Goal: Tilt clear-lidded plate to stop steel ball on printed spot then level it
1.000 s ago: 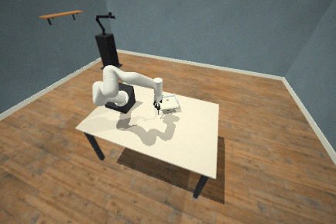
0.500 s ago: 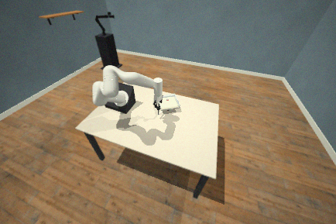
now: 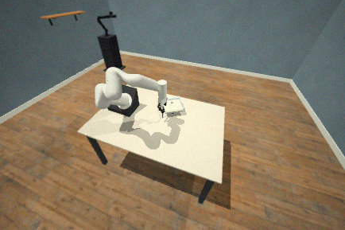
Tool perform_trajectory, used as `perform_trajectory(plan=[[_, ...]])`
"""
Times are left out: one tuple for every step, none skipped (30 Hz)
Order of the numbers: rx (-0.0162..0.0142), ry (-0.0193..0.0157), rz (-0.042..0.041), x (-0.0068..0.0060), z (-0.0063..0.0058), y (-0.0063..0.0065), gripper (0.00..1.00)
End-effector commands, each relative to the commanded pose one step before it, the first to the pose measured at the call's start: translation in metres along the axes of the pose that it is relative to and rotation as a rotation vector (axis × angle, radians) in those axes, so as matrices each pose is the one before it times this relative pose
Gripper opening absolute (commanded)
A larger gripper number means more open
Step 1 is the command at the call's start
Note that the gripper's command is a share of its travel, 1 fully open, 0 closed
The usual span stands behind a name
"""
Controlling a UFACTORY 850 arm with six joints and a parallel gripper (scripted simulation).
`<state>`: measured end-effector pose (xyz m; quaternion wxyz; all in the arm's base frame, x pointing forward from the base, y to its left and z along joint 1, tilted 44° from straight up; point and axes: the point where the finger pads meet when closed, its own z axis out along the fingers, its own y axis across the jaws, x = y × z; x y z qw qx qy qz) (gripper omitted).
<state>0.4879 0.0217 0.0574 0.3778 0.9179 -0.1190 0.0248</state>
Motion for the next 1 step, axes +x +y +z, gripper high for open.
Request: perform_trajectory(plan=[[0.00100, 0.00127, 0.00069, 0.00059, -0.00079, -0.00024, 1.00]])
